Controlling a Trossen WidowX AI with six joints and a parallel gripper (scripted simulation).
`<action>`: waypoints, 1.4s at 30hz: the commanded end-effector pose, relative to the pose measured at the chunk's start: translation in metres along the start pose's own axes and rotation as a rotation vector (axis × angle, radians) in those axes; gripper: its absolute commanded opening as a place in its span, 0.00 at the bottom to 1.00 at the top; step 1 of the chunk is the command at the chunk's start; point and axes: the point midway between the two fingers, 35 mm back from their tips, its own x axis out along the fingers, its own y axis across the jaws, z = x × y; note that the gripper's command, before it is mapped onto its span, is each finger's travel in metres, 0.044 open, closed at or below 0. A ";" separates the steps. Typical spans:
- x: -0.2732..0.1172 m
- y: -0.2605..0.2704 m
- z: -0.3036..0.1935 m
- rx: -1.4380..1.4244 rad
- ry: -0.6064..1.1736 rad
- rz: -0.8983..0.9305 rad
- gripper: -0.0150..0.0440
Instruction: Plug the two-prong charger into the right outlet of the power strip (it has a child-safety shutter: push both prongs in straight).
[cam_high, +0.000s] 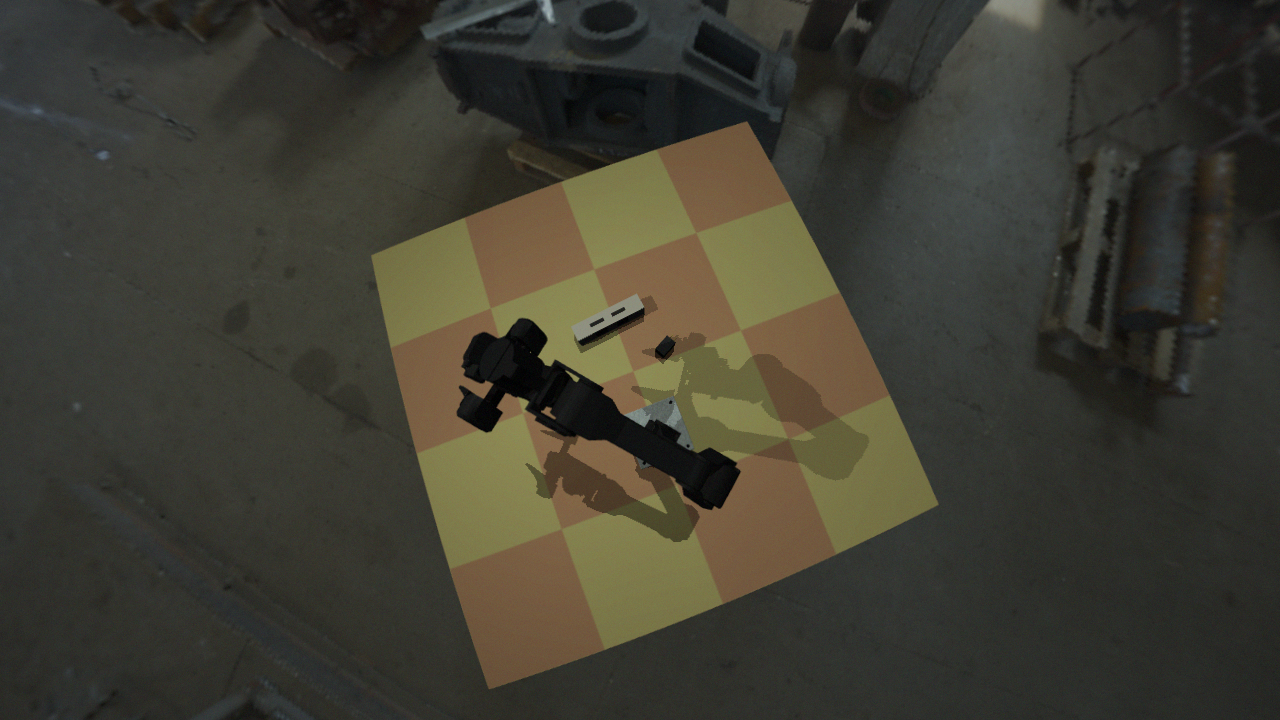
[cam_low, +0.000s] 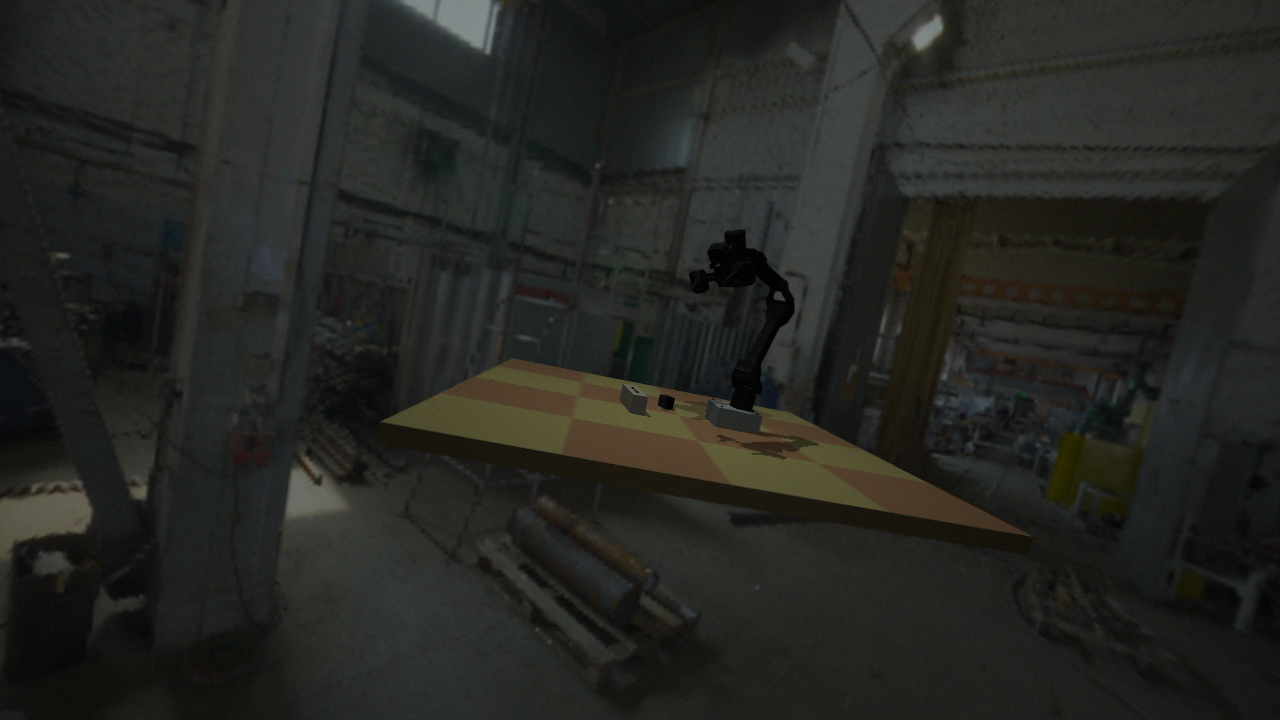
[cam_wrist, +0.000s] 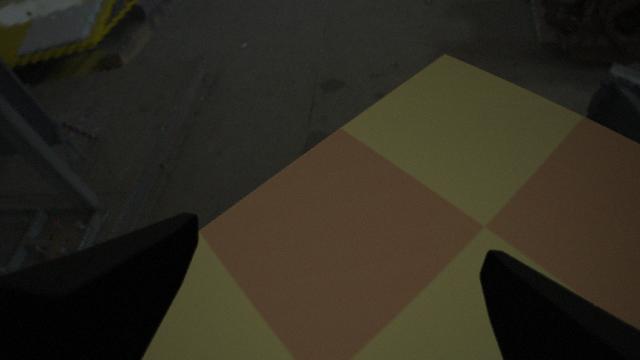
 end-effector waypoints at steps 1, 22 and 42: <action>0.012 -0.025 -0.012 0.066 0.048 -0.070 1.00; 0.028 -0.136 -0.062 0.359 0.192 -0.356 1.00; 0.010 -0.226 -0.128 0.677 0.310 -0.605 1.00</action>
